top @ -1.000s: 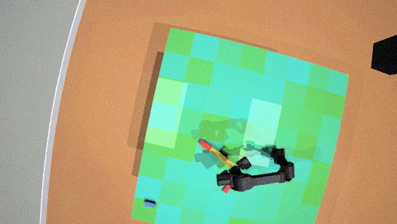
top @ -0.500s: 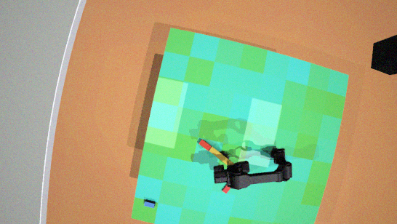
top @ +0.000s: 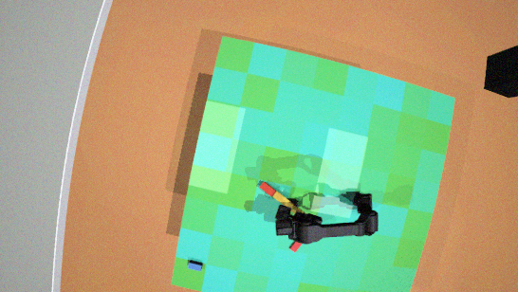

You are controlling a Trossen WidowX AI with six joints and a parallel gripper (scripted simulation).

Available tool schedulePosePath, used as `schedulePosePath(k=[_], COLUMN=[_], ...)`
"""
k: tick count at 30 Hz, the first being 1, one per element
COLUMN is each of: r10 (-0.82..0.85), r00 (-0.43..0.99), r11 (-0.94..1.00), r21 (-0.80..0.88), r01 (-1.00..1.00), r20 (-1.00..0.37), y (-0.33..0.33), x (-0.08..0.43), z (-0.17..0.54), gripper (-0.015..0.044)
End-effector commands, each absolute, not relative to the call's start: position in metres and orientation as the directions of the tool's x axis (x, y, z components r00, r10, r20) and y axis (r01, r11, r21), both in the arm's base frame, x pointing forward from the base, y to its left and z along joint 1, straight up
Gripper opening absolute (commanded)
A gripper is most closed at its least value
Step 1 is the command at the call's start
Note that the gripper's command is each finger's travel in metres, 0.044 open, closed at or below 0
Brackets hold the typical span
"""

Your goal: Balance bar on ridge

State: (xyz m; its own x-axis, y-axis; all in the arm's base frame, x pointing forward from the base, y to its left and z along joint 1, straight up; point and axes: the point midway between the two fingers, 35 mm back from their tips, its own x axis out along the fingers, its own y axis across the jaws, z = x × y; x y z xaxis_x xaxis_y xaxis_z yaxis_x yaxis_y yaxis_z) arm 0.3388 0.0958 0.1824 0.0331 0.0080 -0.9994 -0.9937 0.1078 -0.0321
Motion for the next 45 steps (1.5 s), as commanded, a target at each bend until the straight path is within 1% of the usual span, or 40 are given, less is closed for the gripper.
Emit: schedulePosePath(k=[1, 12, 25, 35, 45], r10=[0.010, 0.009, 0.009, 0.008, 0.008], r00=[0.038, 0.039, 0.040, 0.040, 0.041], r11=[0.249, 0.562, 0.844, 0.968, 0.998], r21=[-0.034, -0.027, -0.014, -0.002, 0.010], r01=[-0.968, -0.827, -0.536, -0.249, 0.062], r20=[-0.999, -0.999, -0.999, -0.999, -0.999], y=[0.094, 0.090, 0.084, 0.080, 0.075], x=[0.344, 0.354, 0.365, 0.373, 0.382], z=[0.180, 0.173, 0.164, 0.157, 0.149], gripper=[0.0316, 0.0316, 0.0316, 0.0316, 0.0316])
